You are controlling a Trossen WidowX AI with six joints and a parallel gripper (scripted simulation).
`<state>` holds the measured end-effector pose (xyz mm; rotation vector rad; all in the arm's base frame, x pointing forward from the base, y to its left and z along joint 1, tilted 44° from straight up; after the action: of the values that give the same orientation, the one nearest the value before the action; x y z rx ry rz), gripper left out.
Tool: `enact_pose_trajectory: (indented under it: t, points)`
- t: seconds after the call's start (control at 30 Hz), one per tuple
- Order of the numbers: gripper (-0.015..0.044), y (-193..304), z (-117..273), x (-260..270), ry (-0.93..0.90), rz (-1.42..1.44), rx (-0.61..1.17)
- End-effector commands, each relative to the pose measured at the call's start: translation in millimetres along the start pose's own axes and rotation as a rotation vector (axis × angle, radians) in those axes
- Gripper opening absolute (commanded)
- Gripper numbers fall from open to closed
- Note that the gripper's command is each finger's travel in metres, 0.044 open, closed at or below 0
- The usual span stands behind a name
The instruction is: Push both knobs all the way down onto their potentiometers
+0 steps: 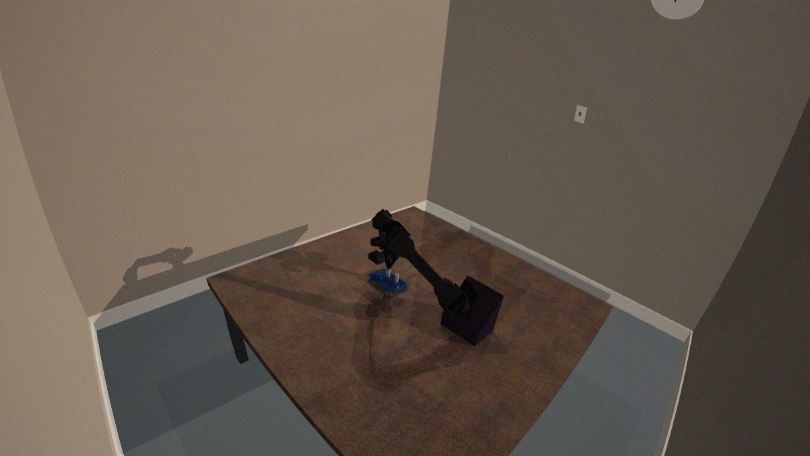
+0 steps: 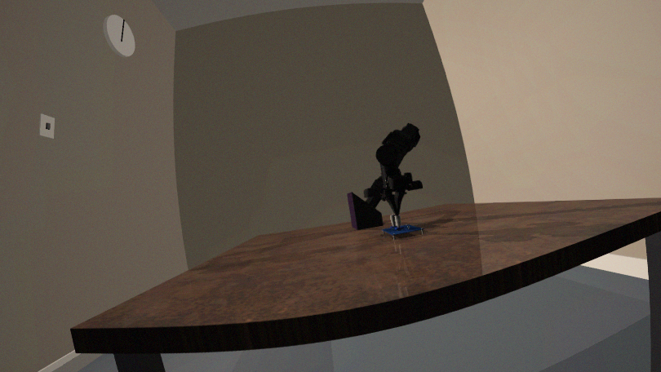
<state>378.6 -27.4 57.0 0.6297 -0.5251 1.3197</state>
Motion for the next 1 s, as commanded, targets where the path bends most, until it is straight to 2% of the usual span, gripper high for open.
enact_pose_trajectory:
  t: [0.0, 0.3, 0.6, 0.83, 0.87, 0.97]
  points:
    - [0.0000, -1.2, 3.0, 1.0, 0.000, 0.009, 0.003]
    - [0.0000, -1.0, 16.0, 0.9, 0.001, 0.009, 0.003]
    - [0.0236, 1.5, 11.0, 1.3, -0.003, 0.007, 0.009]
    - [0.0420, 75.6, 34.3, -18.4, 0.006, 0.003, 0.007]
    - [0.0440, 88.1, 36.1, -20.8, 0.006, 0.003, 0.007]
    - [0.0440, 126.3, 38.3, -27.1, 0.005, 0.002, 0.009]
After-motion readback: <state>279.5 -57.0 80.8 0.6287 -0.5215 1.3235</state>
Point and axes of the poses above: the point midway between the two fingers, 35 mm back from their tips, its own z axis back along the fingers, its own x axis across the jaws, y = z × x, the point moved 6 cm from there along z, back along the fingers, and after that the axes turned 12 degrees about -z, right-handed, at the moved point
